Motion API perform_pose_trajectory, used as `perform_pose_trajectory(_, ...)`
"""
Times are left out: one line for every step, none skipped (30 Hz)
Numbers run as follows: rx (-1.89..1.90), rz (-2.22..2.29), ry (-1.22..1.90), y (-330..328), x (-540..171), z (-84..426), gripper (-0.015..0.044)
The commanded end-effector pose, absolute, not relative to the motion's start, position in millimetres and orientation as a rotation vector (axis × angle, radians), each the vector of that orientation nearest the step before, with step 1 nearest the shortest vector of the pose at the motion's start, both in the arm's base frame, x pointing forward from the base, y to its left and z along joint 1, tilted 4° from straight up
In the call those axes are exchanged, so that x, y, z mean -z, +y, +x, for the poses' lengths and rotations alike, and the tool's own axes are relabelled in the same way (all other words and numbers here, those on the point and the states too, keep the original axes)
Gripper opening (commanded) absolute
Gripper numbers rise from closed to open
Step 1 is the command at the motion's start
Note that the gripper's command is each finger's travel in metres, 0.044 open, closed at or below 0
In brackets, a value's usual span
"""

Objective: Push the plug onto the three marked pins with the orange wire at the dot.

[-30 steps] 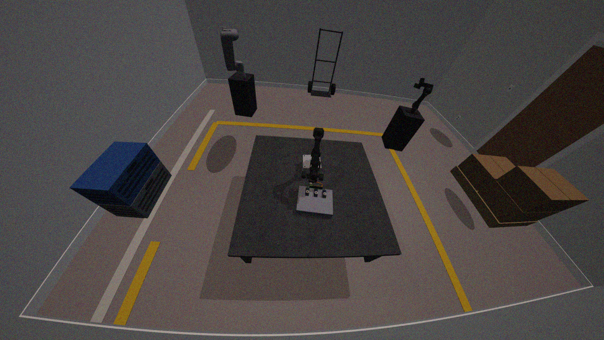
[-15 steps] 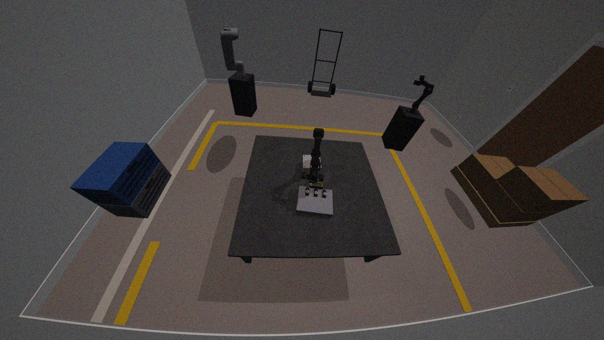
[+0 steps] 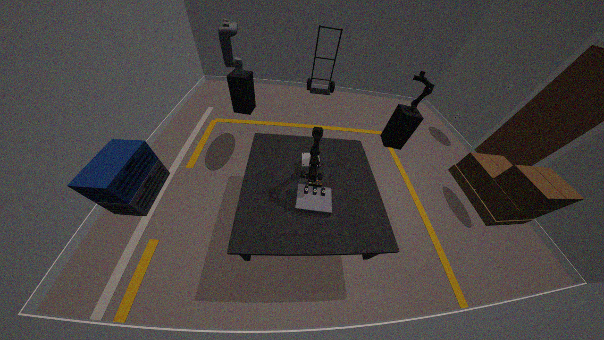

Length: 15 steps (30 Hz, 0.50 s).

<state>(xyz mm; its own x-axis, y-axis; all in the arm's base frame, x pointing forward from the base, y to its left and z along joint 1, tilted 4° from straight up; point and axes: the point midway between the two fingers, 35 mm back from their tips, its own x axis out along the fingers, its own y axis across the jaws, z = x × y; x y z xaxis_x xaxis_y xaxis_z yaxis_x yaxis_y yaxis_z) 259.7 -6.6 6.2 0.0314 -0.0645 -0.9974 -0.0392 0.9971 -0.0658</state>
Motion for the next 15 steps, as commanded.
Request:
perform_pose_trajectory(0.024,-0.085,1.532,-7.6,-8.1,265.1,0.0000)
perform_pose_trajectory(0.024,-0.085,1.532,-7.6,-8.1,265.8,0.0000)
perform_pose_trajectory(0.024,-0.085,1.532,-7.6,-8.2,266.4,0.0000)
perform_pose_trajectory(0.024,-0.085,1.532,-7.6,-8.2,267.1,0.0000)
perform_pose_trajectory(0.024,-0.085,1.532,-7.5,-8.3,267.7,0.0000)
perform_pose_trajectory(0.024,-0.085,1.532,-7.4,-8.3,268.2,0.0000)
perform_pose_trajectory(0.024,-0.085,1.532,-7.3,-8.4,268.7,0.0000)
perform_pose_trajectory(0.024,-0.085,1.532,-7.2,-8.5,269.2,0.0000)
perform_pose_trajectory(0.024,-0.085,1.532,-7.0,-8.6,269.4,0.0000)
perform_pose_trajectory(0.024,-0.085,1.532,-6.8,-8.7,269.5,0.0000)
perform_pose_trajectory(0.024,-0.085,1.532,-6.7,-8.7,269.5,0.0000)
perform_pose_trajectory(0.024,-0.085,1.532,-6.3,-7.9,268.7,0.0026)
perform_pose_trajectory(0.024,-0.085,1.532,-5.5,-6.2,266.9,0.0053)
perform_pose_trajectory(0.024,-0.085,1.532,-5.0,-5.1,265.8,0.0079)
perform_pose_trajectory(0.024,-0.085,1.532,-5.0,-5.1,265.8,0.0105)
